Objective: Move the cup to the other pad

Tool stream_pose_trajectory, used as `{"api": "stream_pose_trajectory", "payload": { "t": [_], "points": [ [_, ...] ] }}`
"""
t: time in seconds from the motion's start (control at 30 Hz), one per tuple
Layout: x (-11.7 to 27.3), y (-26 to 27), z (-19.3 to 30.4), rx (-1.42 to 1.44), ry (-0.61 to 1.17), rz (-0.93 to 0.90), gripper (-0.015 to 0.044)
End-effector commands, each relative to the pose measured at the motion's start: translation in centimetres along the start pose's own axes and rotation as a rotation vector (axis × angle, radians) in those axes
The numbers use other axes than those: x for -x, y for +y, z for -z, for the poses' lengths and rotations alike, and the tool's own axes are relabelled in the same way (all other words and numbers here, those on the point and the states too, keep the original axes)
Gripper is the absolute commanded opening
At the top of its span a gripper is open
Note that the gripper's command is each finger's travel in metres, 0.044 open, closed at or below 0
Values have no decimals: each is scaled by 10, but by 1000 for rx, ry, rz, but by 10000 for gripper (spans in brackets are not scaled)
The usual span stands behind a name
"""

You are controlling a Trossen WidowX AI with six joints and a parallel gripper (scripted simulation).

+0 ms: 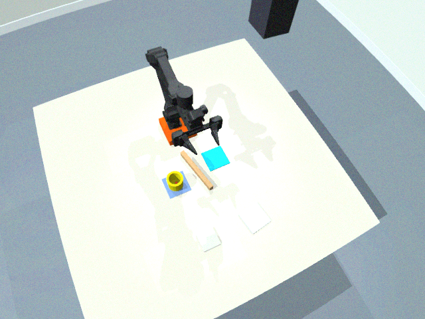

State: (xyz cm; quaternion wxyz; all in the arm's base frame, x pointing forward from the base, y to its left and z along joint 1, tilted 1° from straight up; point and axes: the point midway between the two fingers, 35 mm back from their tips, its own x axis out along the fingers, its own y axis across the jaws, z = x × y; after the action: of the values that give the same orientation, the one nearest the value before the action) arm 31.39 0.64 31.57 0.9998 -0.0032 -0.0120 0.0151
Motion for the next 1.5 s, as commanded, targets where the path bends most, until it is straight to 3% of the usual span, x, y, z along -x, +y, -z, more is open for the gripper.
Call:
{"api": "stream_pose_trajectory", "payload": {
  "t": [0.0, 0.13, 0.27, 0.43, 0.57, 0.63, 1.47],
  "points": [
    [-1, -1, 3, 14, 16, 4, 374],
    [-20, -29, 60, 288, 346, 31, 269],
    [-16, -62, 126, 565, 754, -74, 167],
    [16, -89, 183, 758, 1147, -365, 167],
    [52, -102, 209, 811, 1366, -700, 167],
    [61, -104, 213, 811, 1403, -790, 167],
    [59, -98, 234, 810, 1404, -795, 167]
  ]
}}
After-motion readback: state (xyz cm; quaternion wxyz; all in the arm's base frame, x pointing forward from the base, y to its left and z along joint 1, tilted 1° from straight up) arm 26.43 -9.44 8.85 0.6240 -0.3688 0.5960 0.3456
